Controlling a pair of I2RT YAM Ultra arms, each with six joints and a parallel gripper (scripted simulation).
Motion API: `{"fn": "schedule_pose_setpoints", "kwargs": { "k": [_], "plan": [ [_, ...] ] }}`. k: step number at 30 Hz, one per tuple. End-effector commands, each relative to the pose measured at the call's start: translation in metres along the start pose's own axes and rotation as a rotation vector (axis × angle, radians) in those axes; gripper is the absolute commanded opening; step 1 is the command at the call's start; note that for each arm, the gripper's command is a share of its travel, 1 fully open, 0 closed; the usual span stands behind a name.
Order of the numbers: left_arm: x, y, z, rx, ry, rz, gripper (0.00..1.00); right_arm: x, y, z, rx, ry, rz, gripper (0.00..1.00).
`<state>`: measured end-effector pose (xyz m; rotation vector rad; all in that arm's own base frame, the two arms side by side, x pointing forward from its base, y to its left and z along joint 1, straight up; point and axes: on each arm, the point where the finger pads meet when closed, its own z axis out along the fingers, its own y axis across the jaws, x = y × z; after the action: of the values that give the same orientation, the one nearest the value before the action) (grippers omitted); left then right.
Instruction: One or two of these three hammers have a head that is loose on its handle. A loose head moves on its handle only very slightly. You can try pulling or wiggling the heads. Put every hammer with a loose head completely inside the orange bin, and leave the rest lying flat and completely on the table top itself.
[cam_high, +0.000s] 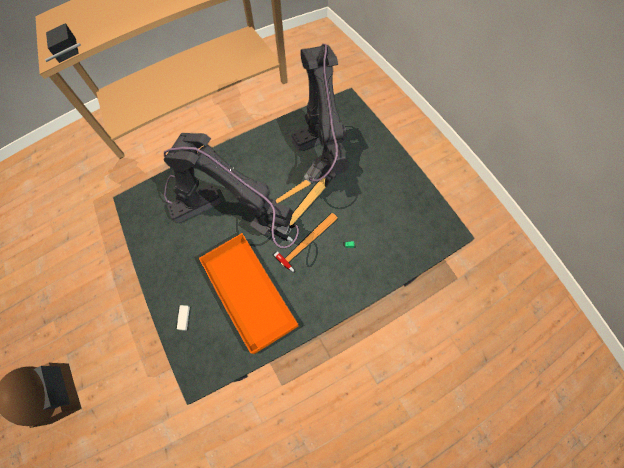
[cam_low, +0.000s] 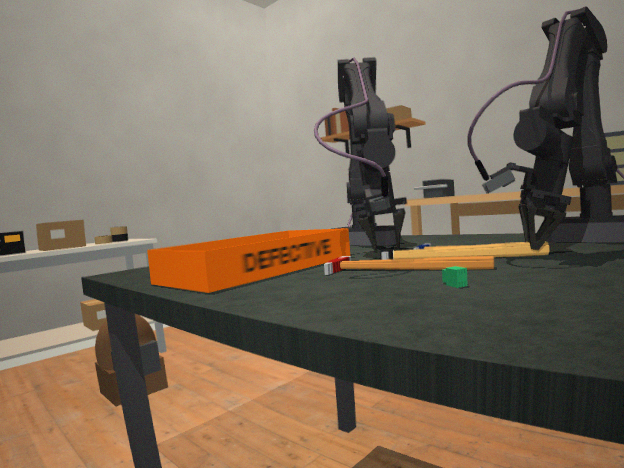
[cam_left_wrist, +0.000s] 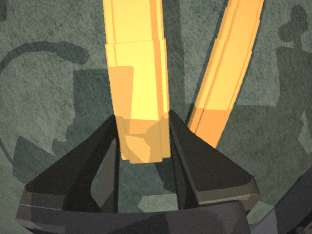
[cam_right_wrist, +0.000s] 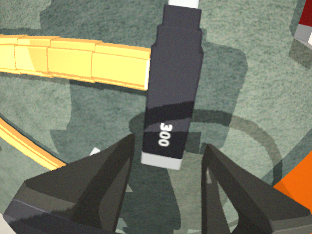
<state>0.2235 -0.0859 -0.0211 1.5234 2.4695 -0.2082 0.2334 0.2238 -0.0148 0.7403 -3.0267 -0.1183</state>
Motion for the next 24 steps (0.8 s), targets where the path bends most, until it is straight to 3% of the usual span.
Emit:
{"fn": "schedule_pose_setpoints", "kwargs": {
  "k": [1,11,16,20,24],
  "plan": [
    [0.003,0.000,-0.003,0.000,0.005,0.001,0.26,-0.018,0.003,-0.024,-0.021,-0.069,-0.004,0.46],
    [0.003,0.000,-0.003,0.000,0.005,0.001,0.26,-0.017,0.002,-0.039,-0.021,-0.069,-0.003,0.46],
    [0.003,0.000,-0.003,0.000,0.005,0.001,0.26,-0.015,0.003,-0.059,-0.029,-0.067,-0.004,1.00],
    [0.003,0.000,-0.003,0.000,0.005,0.001,0.26,-0.014,0.001,-0.082,-0.021,-0.069,-0.003,1.00],
    [0.003,0.000,-0.003,0.000,0.005,0.001,0.26,-0.008,0.002,-0.072,-0.010,-0.043,-0.003,1.00]
  ]
}}
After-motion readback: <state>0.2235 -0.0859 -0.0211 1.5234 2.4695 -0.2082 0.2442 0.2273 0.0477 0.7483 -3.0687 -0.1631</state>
